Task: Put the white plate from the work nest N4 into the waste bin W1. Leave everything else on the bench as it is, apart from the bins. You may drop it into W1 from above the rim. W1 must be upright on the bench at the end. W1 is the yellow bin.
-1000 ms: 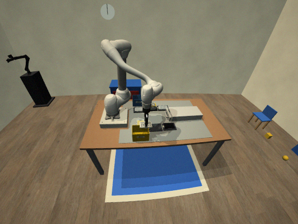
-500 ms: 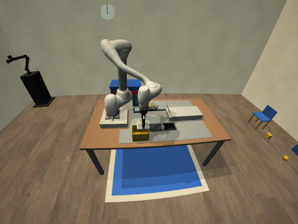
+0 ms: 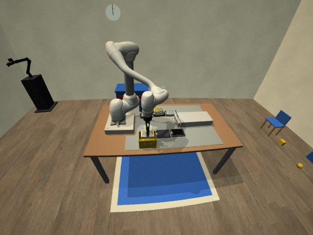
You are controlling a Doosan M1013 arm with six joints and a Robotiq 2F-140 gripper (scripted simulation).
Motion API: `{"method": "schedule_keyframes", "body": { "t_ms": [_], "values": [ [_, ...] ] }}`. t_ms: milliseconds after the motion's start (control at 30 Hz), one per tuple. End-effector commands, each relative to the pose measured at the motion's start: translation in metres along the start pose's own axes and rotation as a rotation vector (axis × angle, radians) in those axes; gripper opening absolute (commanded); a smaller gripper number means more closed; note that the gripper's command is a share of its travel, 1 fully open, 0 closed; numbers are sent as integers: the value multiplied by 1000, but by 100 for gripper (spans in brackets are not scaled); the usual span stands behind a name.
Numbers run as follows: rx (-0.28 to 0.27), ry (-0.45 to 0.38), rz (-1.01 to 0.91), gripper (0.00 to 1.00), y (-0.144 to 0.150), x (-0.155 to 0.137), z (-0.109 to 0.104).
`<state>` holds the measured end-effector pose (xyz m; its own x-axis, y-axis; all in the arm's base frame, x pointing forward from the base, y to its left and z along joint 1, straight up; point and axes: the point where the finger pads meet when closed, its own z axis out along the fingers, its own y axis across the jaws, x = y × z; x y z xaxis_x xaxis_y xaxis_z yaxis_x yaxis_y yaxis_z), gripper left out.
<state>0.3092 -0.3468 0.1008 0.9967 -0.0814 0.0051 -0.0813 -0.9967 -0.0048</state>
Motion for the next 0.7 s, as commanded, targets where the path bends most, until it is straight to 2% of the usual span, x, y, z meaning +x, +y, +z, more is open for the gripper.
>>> {"method": "schedule_keyframes", "body": {
  "t_ms": [0,533,667],
  "values": [
    [0,0,0,10,0,0,0],
    [0,0,0,10,0,0,0],
    [0,0,0,10,0,0,5]
  ]
}}
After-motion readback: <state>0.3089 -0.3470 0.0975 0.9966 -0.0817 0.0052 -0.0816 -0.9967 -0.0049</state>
